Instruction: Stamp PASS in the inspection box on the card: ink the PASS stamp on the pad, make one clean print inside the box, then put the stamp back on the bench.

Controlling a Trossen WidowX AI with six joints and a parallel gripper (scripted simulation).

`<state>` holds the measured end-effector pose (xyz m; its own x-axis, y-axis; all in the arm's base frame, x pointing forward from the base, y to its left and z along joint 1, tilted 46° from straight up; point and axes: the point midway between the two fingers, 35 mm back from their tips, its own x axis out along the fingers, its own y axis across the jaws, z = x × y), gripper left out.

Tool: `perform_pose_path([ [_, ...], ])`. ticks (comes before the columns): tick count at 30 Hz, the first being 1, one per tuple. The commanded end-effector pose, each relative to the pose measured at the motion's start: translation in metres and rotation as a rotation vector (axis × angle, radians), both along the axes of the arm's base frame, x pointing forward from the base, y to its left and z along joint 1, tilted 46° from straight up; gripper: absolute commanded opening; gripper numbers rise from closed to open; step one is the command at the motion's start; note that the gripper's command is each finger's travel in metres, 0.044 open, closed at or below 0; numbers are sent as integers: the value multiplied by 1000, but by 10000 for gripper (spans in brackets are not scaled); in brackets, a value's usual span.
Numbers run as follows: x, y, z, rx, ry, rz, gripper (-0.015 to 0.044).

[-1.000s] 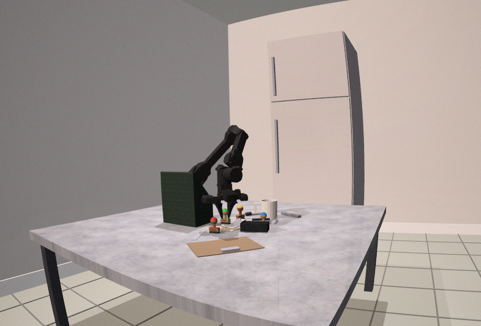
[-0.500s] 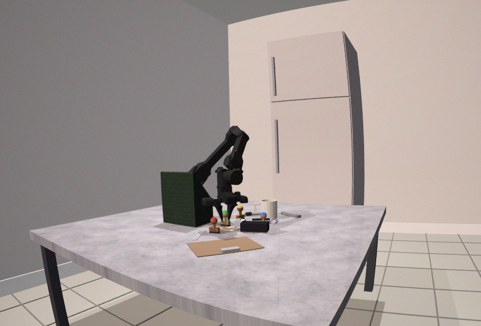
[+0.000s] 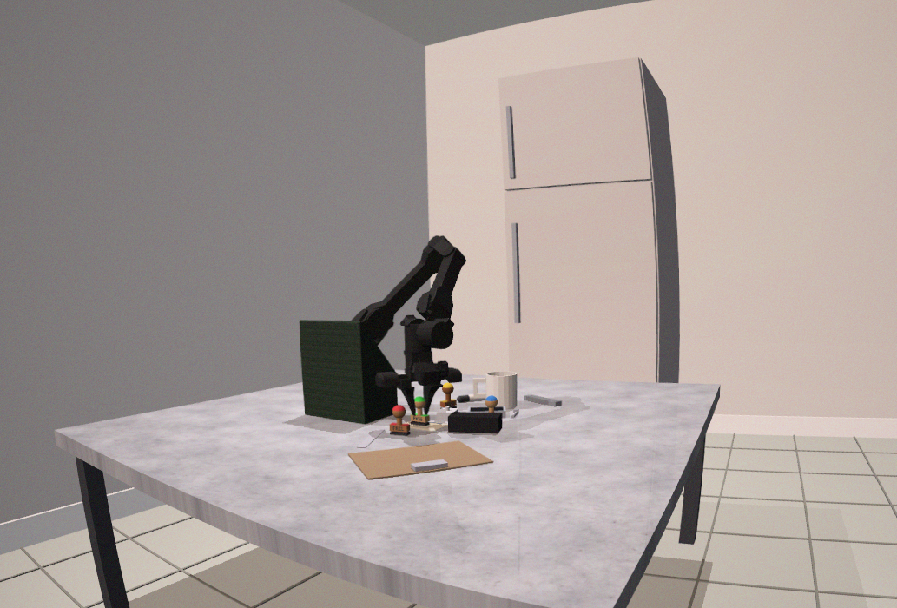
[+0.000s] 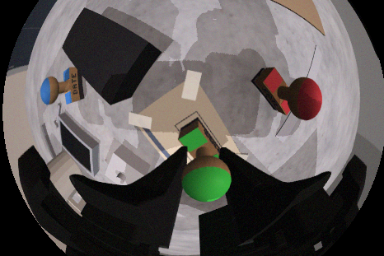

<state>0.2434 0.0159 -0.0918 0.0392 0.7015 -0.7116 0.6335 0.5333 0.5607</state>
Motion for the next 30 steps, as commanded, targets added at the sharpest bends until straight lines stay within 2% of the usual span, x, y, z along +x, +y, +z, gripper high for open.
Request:
perform_pose_path([
  [1, 0, 1, 0, 5, 1, -3, 0],
  [30, 0, 4, -3, 6, 0, -3, 0],
])
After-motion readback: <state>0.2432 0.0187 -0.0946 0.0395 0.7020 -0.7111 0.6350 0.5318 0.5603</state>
